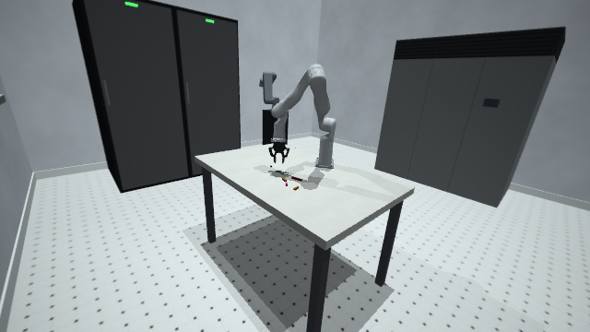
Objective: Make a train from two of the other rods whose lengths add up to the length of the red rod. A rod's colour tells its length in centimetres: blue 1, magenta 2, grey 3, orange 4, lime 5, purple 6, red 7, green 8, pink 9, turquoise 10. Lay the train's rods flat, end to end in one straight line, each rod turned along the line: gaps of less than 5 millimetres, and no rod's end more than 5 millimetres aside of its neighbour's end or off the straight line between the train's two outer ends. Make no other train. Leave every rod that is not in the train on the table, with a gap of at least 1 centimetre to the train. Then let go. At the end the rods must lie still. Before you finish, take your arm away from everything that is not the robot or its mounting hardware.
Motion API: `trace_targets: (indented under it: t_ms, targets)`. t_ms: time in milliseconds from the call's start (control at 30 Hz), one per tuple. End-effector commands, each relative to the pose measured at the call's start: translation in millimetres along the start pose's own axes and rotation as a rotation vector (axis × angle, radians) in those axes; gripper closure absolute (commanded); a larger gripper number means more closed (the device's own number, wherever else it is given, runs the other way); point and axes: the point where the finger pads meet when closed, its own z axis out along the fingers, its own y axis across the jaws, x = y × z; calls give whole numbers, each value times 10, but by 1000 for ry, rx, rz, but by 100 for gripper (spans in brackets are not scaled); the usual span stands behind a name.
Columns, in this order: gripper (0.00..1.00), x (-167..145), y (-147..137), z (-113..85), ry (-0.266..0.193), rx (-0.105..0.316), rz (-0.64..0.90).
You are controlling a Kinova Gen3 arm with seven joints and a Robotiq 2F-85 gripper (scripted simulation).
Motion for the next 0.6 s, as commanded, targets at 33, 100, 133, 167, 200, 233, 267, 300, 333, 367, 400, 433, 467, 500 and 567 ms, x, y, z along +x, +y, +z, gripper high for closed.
trace_targets:
  t_ms: [33,100,133,167,200,233,267,300,333,367,400,433,467,500,567]
  targets:
    - [54,116,18,-225,24,-14,-18]
    - [54,114,17,-286,24,-14,-18]
    - [54,114,16,-307,24,-14,-18]
    - [54,114,16,-307,24,-14,-18]
    - [54,114,16,-307,24,-14,-18]
    - [54,114,16,-323,24,-14,-18]
    - [54,113,16,-334,24,-14,-18]
    - [54,113,16,-339,24,-14,-18]
    - [54,113,16,-342,24,-14,-18]
    - [54,113,16,-342,24,-14,-18]
    - [0,113,16,-342,24,-14,-18]
    - [0,113,16,-342,24,-14,-18]
    - [0,113,16,-342,24,-14,-18]
    - [0,113,16,-342,24,-14,-18]
    - [0,113,16,-342,24,-14,-18]
